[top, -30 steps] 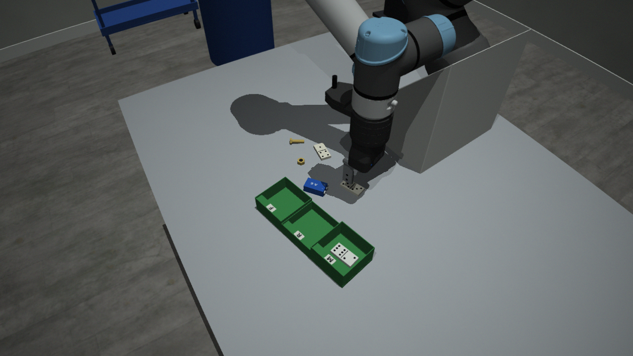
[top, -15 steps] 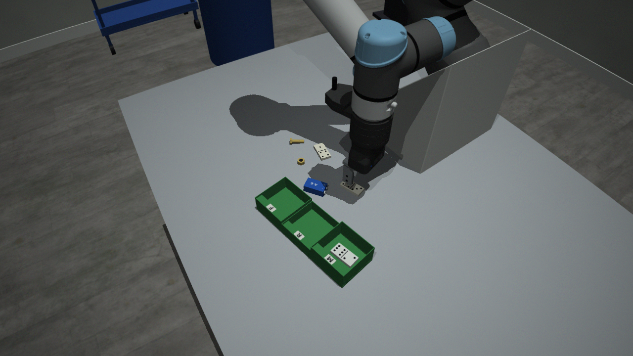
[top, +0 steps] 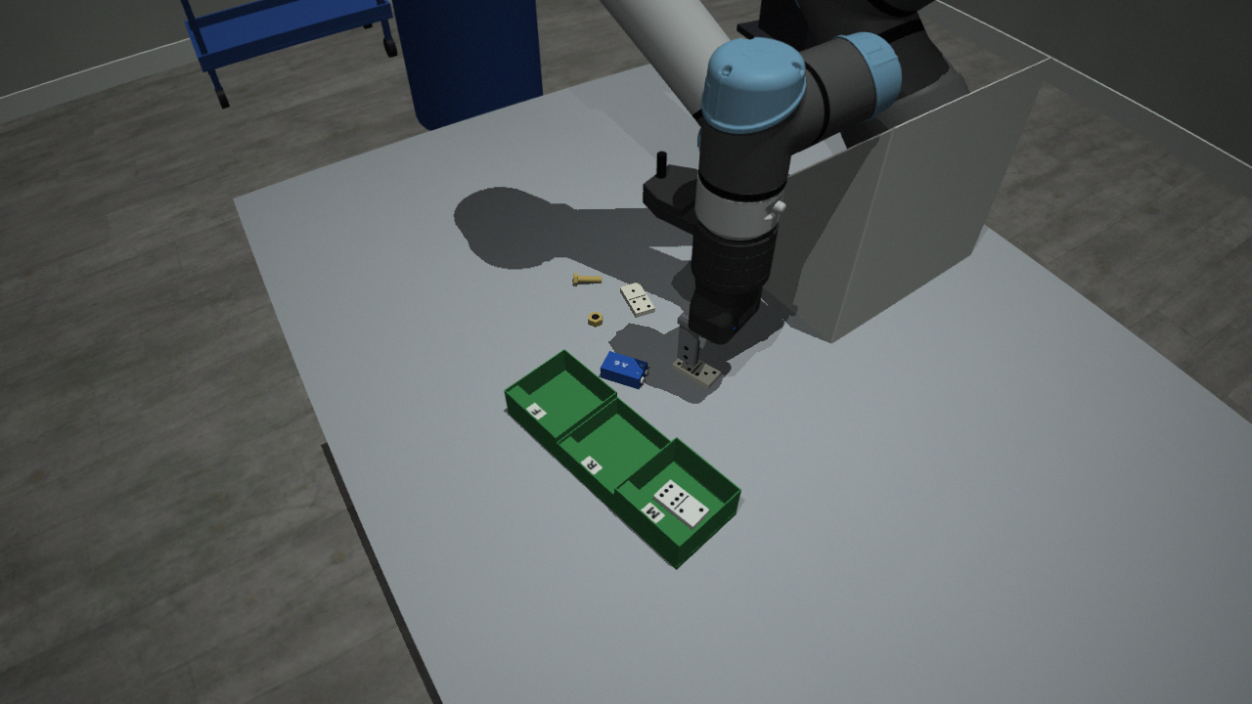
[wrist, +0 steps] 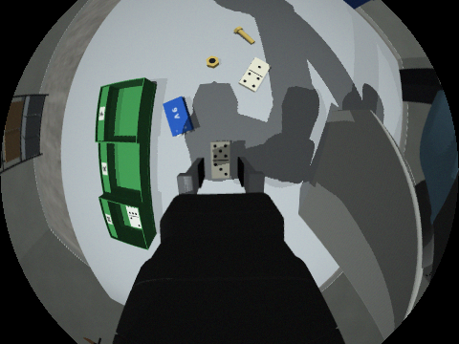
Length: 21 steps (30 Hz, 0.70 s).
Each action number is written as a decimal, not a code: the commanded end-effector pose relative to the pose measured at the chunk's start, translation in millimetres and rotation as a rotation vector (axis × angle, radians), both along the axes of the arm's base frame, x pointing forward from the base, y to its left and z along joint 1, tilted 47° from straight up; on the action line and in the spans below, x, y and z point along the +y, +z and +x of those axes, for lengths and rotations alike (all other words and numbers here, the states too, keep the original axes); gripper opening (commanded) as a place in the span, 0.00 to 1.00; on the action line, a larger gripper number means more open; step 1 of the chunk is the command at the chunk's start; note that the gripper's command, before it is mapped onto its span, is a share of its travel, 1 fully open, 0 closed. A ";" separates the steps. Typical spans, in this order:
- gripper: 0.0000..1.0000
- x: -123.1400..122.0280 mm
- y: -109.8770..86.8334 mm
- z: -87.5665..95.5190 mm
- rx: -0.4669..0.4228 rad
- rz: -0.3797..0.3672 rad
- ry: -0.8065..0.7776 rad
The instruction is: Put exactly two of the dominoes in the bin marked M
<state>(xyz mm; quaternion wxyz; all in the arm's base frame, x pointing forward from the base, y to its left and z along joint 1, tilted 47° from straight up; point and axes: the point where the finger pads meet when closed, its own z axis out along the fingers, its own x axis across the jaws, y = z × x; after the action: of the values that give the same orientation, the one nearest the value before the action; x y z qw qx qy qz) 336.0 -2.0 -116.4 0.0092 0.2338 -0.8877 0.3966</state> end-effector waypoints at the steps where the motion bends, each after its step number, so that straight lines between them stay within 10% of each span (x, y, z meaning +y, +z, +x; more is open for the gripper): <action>1: 0.79 -18.5 -17.7 6.4 -0.004 0.002 0.006; 21: 0.79 -27.1 -25.7 9.0 -0.004 0.002 0.006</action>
<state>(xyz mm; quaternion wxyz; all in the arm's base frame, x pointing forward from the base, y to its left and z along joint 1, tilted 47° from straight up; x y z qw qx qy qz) 336.0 -2.0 -116.4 0.0092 0.2338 -0.8877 0.3966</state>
